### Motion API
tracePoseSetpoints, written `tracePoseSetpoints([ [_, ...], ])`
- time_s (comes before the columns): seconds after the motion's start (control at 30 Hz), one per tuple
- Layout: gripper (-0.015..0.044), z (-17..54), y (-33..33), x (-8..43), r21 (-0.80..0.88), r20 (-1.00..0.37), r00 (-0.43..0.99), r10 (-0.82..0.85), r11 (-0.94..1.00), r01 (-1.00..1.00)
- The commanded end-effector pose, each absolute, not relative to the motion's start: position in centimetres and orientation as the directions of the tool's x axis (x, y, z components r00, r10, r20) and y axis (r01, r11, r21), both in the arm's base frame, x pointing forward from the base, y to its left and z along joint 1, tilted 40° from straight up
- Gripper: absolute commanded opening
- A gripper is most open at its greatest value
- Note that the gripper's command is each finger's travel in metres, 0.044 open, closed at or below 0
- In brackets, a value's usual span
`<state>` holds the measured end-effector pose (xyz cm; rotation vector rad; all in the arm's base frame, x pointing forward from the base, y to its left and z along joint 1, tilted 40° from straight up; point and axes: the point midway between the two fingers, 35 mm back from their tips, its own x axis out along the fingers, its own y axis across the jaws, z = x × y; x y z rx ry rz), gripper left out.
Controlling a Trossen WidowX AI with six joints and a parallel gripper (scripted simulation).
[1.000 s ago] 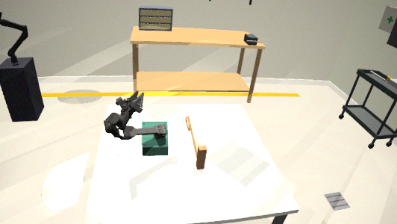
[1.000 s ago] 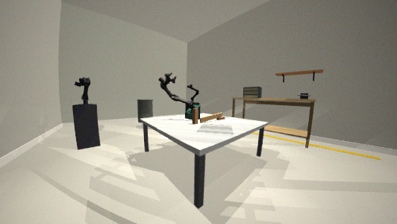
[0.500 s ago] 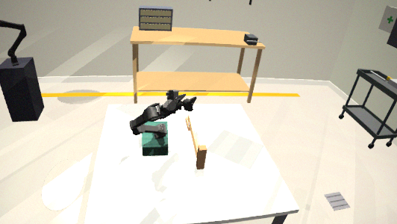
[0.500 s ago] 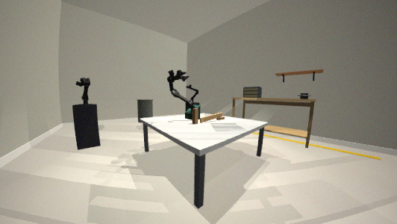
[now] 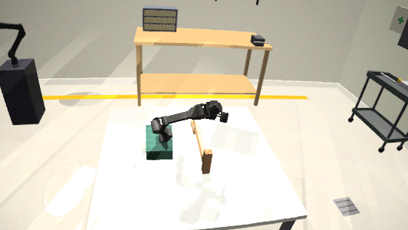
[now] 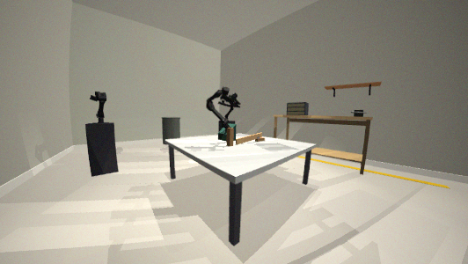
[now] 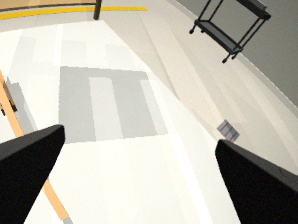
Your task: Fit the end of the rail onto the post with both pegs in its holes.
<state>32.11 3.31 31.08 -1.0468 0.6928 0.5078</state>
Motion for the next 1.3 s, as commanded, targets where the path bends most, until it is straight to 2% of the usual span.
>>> tracePoseSetpoints([
  [0.0,0.044,25.9,2.2,33.7,-0.559,-0.808,0.586,-0.051,0.377,-0.738],
  [0.27,0.044,12.4,-1.0,34.1,-0.37,-0.9,0.282,-0.334,0.24,-0.897],
  [0.53,0.044,1.1,-4.8,28.8,-0.044,-0.785,-0.018,-0.619,0.085,-0.995],
  [1.27,0.044,-2.1,-6.1,27.7,-0.012,-0.768,-0.037,-0.639,0.072,-0.997],
])
